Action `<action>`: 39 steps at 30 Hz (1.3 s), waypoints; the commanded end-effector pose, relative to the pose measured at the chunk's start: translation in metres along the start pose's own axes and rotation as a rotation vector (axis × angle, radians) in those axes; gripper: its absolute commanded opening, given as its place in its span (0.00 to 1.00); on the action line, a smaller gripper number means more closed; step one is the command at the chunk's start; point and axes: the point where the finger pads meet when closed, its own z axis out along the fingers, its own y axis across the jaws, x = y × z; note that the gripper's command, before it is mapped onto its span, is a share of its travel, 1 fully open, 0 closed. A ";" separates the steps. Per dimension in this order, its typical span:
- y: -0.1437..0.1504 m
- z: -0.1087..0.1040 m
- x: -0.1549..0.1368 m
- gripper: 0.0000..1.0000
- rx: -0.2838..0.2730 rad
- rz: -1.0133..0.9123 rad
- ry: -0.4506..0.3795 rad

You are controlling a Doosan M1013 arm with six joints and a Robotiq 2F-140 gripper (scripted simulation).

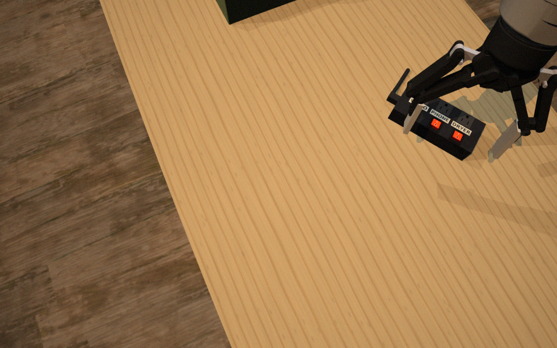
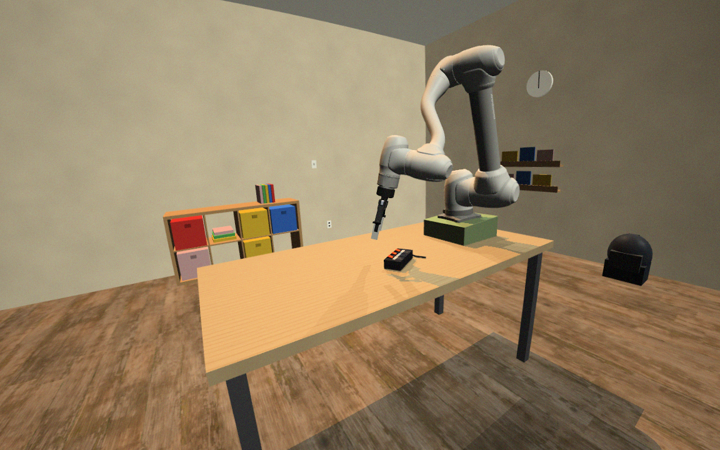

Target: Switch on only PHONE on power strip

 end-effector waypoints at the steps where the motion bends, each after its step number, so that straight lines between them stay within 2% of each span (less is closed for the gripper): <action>1: -0.005 0.001 0.020 1.00 -0.006 0.081 0.120; 2: -0.003 0.000 0.032 1.00 -0.017 0.128 0.188; 6: -0.003 0.000 0.032 1.00 -0.017 0.128 0.188; 8: 0.003 -0.006 0.049 1.00 -0.043 0.193 0.284; 10: 0.005 -0.007 0.052 1.00 -0.049 0.205 0.302; 39: 0.005 -0.007 0.052 1.00 -0.051 0.207 0.305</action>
